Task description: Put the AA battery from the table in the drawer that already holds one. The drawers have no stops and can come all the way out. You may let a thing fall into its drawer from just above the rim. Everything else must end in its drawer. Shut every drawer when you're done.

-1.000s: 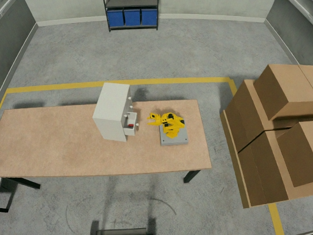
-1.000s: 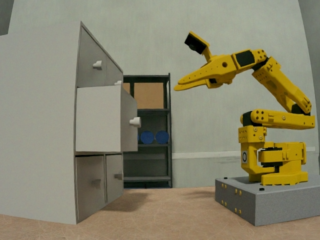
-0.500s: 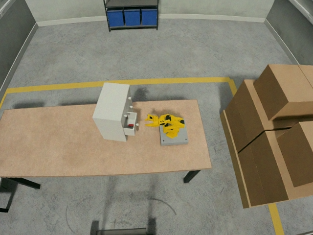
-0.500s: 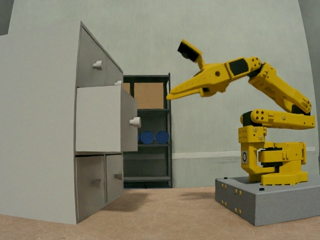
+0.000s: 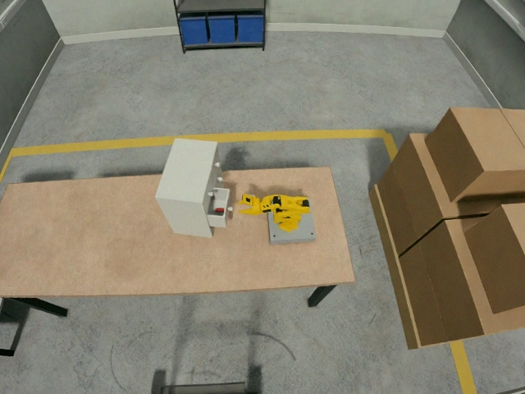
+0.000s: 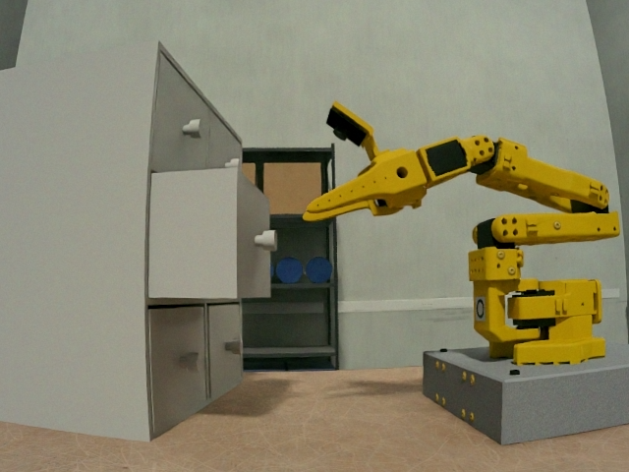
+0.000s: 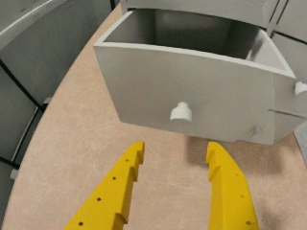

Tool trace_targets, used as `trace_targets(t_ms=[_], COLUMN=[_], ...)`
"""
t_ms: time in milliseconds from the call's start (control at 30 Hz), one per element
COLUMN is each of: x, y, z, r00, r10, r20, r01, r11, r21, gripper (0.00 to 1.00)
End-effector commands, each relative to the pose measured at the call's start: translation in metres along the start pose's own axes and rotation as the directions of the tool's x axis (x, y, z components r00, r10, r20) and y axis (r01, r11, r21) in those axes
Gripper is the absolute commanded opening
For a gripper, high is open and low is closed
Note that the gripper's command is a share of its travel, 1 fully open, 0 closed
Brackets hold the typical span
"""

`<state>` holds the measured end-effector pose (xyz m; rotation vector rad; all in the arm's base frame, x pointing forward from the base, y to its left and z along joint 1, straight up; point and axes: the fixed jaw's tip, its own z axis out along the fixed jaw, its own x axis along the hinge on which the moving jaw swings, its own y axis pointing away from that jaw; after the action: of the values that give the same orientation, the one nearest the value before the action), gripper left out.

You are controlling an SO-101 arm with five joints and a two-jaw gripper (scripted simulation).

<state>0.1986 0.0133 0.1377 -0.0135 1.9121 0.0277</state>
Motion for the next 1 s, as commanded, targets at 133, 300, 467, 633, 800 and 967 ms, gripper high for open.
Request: trace_targets(t_ms=[133,300,467,633,800,967], x=[0.0028,0.0028,0.0036,0.0044,0.0052,0.0057], y=[-0.0019,-0.0019,-0.0024,-0.003,-0.0035,-0.0038], z=[0.0022,0.0022,0.0027,0.0031,0.0036,0.0038], r00=[1.0,1.0,1.0,1.0,1.0,1.0], r10=[0.007,0.007,0.008,0.009,0.01,0.01], r20=[-0.011,-0.011,-0.011,-0.011,-0.011,-0.011], r01=[-0.007,-0.007,-0.008,-0.009,-0.01,-0.01], r11=[1.0,1.0,1.0,1.0,1.0,1.0], r21=[0.009,0.009,0.011,0.013,0.016,0.017], gripper=[0.21,0.21,0.21,0.21,0.21,0.21])
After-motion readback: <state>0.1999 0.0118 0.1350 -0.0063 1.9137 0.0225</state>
